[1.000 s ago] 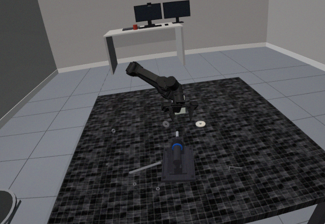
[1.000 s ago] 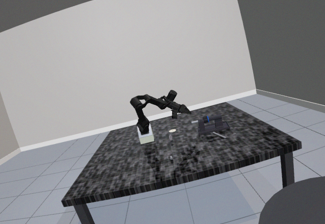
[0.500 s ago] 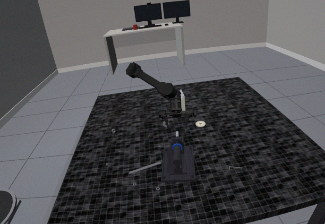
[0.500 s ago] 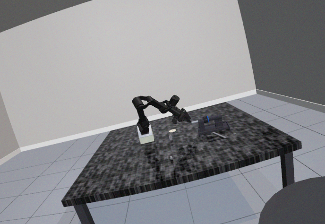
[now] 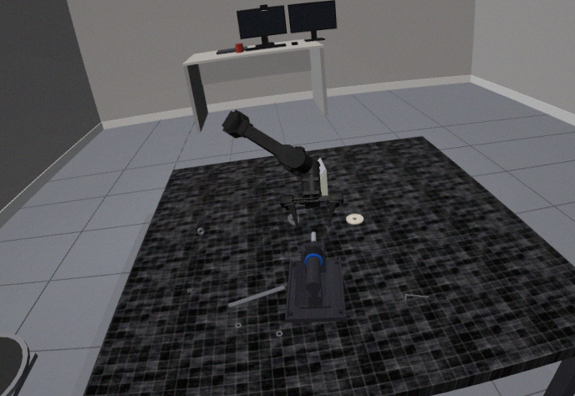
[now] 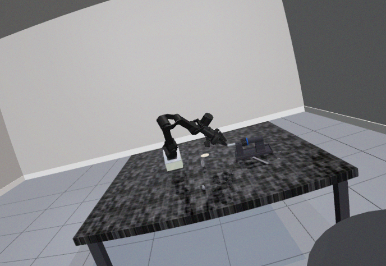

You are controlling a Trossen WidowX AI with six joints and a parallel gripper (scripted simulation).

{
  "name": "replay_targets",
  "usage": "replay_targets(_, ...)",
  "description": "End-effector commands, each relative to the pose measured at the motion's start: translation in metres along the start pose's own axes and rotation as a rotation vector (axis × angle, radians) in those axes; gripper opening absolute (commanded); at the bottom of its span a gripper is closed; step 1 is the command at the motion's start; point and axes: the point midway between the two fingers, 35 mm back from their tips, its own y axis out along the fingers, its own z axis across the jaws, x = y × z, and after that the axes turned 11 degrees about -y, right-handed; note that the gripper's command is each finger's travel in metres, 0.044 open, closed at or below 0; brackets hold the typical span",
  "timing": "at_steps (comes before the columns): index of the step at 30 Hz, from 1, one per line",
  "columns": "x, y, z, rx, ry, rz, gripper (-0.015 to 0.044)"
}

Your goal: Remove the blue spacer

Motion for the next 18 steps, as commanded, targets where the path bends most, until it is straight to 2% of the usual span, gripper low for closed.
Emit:
replay_targets(1, 0.0001, -0.0001, 0.0004, 0.002, 0.004, 0.000, 0.0440)
replay_targets(18, -0.0020, 0.0020, 0.0009, 0.002, 0.004, 0.000, 0.0440)
